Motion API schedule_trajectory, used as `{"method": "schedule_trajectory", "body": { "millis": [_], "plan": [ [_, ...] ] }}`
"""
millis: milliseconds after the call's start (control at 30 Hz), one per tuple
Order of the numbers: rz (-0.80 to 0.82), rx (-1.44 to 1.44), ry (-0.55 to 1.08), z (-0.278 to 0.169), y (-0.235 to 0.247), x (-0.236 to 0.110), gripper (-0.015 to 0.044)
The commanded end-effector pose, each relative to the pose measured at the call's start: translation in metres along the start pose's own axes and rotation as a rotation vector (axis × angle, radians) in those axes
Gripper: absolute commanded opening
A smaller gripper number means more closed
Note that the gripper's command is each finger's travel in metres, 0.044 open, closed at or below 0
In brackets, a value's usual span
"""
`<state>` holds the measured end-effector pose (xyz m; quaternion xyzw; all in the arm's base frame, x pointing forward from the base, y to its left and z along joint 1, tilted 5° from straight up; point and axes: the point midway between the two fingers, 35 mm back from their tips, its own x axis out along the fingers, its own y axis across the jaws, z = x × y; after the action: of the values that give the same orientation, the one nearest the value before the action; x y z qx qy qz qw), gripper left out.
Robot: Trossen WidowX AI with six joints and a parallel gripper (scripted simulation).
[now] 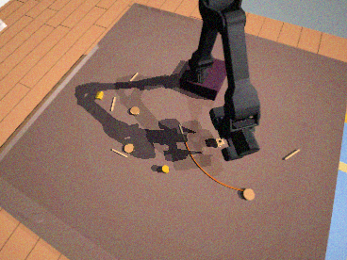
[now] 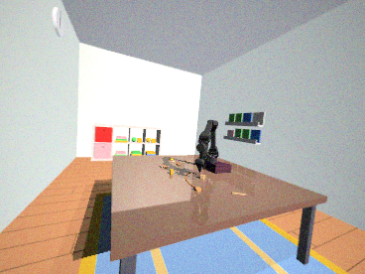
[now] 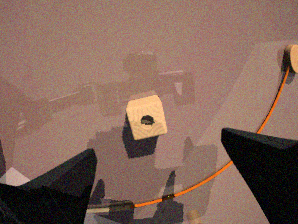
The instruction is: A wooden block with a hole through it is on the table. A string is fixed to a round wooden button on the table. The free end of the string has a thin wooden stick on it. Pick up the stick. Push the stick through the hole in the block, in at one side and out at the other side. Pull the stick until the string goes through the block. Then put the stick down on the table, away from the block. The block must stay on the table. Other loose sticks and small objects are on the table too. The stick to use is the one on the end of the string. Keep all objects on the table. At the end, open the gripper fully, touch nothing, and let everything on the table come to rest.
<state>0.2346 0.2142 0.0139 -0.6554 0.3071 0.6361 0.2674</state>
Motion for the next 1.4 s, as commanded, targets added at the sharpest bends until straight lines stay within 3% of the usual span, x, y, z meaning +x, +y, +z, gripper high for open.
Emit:
{"method": "schedule_trajectory", "body": {
  "millis": [0, 133, 667, 1367],
  "plan": [
    [0.005, -0.006, -0.004, 0.001, 0.001, 0.001, 0.0440],
    [0.006, 0.141, -0.003, 0.001, 0.001, 0.000, 0.0440],
    [0.007, 1.723, 0.002, 0.003, 0.004, -0.009, 0.0440],
    [0.007, 2.908, 0.008, 0.004, 0.006, -0.015, 0.0440]
  ]
}}
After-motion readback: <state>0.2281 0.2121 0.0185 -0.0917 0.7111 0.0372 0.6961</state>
